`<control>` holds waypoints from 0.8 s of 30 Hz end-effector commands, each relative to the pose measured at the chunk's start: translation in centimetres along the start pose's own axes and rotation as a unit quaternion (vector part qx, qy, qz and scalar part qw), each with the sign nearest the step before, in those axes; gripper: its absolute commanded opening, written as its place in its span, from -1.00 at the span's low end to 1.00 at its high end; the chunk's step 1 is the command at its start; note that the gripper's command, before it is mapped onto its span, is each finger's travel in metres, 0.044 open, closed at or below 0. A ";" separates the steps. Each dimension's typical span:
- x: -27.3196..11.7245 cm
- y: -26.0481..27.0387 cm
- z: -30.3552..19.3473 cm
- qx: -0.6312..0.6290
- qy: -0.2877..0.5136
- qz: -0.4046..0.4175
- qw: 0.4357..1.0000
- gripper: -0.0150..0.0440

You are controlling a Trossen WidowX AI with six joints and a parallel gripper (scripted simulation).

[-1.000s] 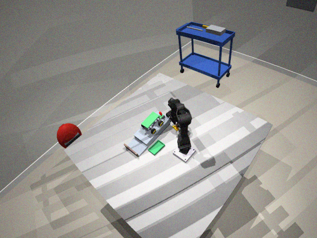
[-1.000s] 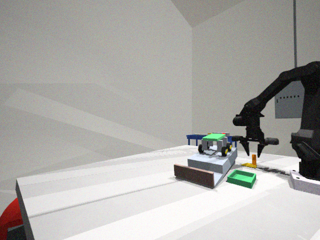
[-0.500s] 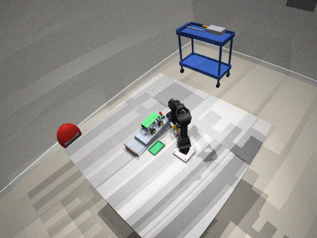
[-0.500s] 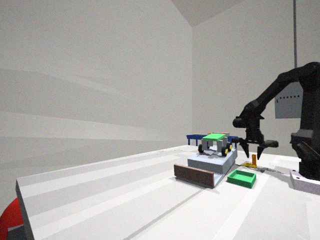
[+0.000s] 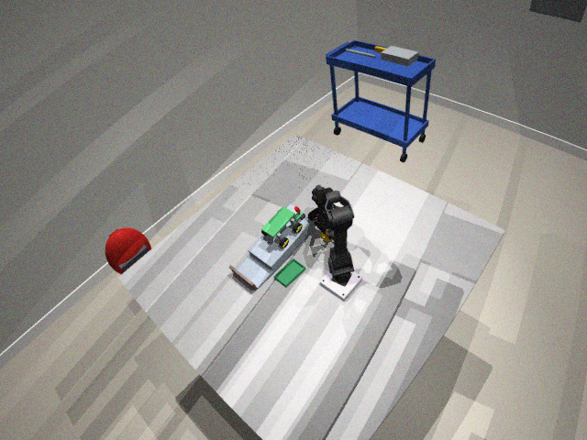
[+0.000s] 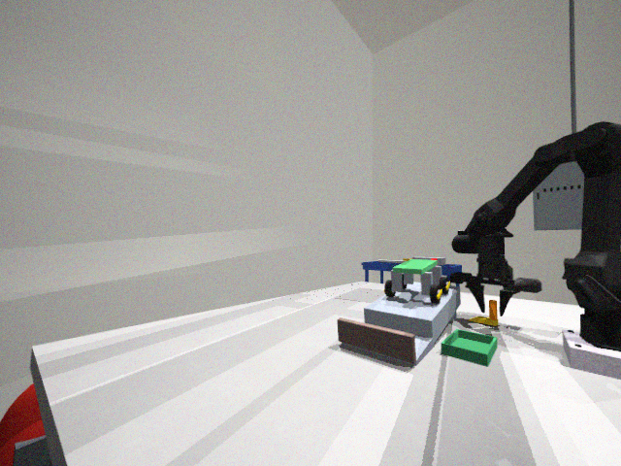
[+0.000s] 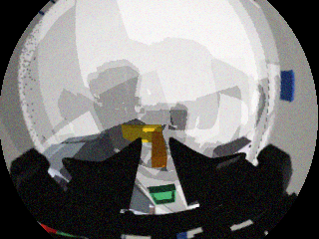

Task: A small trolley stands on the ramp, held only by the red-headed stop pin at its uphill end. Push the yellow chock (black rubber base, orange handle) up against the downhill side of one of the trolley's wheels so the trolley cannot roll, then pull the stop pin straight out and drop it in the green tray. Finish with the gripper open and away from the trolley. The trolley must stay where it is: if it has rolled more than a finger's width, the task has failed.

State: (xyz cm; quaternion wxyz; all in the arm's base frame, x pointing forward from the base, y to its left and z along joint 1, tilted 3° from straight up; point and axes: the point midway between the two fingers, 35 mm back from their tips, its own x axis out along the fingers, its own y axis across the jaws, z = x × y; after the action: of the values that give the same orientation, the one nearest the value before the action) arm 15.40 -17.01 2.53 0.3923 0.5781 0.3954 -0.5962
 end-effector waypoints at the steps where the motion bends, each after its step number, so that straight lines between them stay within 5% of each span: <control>1: 0.0 0.0 0.0 0.000 0.000 0.000 1.000 -0.11; 12: -0.1 0.0 0.0 0.000 0.000 0.000 1.000 -0.49; 24: -4.2 -0.3 -0.2 -0.002 0.000 -0.005 1.000 -0.49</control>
State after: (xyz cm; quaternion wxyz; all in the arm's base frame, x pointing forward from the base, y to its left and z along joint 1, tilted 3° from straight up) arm 15.31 -16.60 5.70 0.3891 0.5761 0.4020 -0.5958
